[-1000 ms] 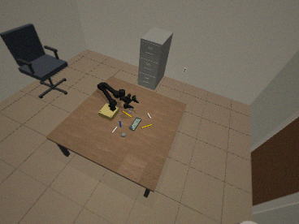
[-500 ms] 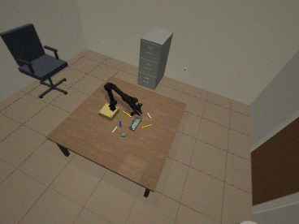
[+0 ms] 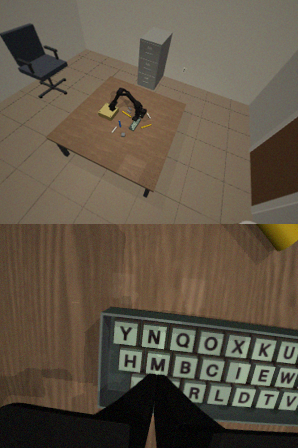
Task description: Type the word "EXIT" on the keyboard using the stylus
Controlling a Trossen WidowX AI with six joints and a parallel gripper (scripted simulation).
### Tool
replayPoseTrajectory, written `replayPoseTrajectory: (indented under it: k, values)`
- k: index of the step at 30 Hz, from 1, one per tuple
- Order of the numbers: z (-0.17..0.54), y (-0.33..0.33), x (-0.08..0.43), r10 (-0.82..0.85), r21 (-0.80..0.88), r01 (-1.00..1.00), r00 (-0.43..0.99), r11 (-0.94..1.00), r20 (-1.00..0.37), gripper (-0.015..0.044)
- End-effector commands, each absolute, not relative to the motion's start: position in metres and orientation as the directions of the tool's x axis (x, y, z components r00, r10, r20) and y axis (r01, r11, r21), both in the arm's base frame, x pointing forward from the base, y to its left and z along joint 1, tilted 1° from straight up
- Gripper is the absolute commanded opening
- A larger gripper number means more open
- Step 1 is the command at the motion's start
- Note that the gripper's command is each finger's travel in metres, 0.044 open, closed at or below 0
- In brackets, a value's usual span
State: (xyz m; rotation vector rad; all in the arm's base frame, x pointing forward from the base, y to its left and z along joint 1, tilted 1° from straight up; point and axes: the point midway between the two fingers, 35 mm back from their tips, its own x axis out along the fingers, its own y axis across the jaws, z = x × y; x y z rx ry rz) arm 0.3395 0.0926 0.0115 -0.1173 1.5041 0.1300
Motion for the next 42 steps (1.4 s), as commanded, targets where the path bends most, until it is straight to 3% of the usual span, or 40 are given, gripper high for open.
replayPoseTrajectory:
  k: [1,8,13,25,30,42]
  values:
    - [0.010,0.094,0.339,0.000,-0.004,-0.159,0.026,0.987,-1.000,0.0000]
    - [0.010,0.092,0.340,0.000,-0.004,-0.159,0.026,0.987,-1.000,0.0000]
    - [0.010,0.033,0.349,-0.006,-0.010,-0.159,0.027,0.987,-1.000,0.0000]
    - [0.010,0.028,0.350,-0.006,-0.011,-0.159,0.027,0.987,-1.000,0.0000]
    - [0.012,-0.031,0.360,-0.012,-0.017,-0.159,0.028,0.987,-1.000,0.0000]
    - [0.012,-0.034,0.360,-0.012,-0.017,-0.159,0.028,0.987,-1.000,0.0000]
